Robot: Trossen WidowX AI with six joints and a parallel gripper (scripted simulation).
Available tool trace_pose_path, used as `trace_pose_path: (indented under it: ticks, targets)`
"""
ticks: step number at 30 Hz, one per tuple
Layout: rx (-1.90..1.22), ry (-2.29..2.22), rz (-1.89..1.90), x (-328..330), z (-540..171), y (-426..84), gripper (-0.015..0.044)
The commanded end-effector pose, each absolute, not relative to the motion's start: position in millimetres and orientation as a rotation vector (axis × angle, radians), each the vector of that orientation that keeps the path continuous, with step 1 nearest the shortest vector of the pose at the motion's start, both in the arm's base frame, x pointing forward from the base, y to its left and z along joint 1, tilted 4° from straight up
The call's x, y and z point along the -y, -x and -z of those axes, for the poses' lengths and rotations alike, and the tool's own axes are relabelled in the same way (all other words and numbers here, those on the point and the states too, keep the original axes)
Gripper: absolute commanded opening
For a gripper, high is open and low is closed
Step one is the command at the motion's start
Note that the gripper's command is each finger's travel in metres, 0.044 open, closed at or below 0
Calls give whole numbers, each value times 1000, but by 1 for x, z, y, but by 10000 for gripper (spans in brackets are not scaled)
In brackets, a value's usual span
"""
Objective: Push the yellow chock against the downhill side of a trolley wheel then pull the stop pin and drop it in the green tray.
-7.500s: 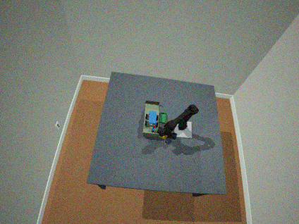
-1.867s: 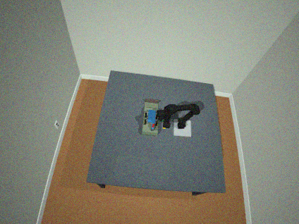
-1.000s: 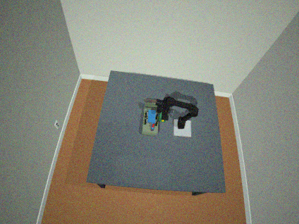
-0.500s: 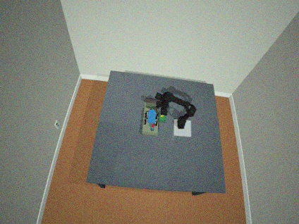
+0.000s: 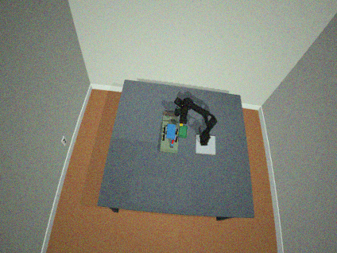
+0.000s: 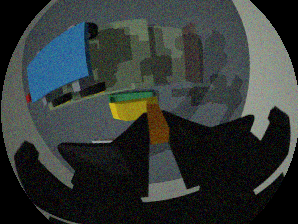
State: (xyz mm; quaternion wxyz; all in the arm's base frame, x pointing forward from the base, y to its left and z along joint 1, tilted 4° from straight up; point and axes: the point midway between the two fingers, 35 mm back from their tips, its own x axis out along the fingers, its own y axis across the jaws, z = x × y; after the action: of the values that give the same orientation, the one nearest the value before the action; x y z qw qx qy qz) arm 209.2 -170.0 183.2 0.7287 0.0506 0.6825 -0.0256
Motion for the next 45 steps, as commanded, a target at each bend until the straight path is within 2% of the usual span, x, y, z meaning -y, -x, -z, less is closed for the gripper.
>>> trace_pose_path:
  ticks: [1, 10, 24, 45]
  targets:
    - [-1496, -120, 38, 178, -184, -211, 0]
    - [-1488, -187, -35, 181, -184, -212, 0]
    - [-1486, -187, -35, 187, -180, -241, 0]
    - [-1485, -188, -35, 181, -129, -246, 0]
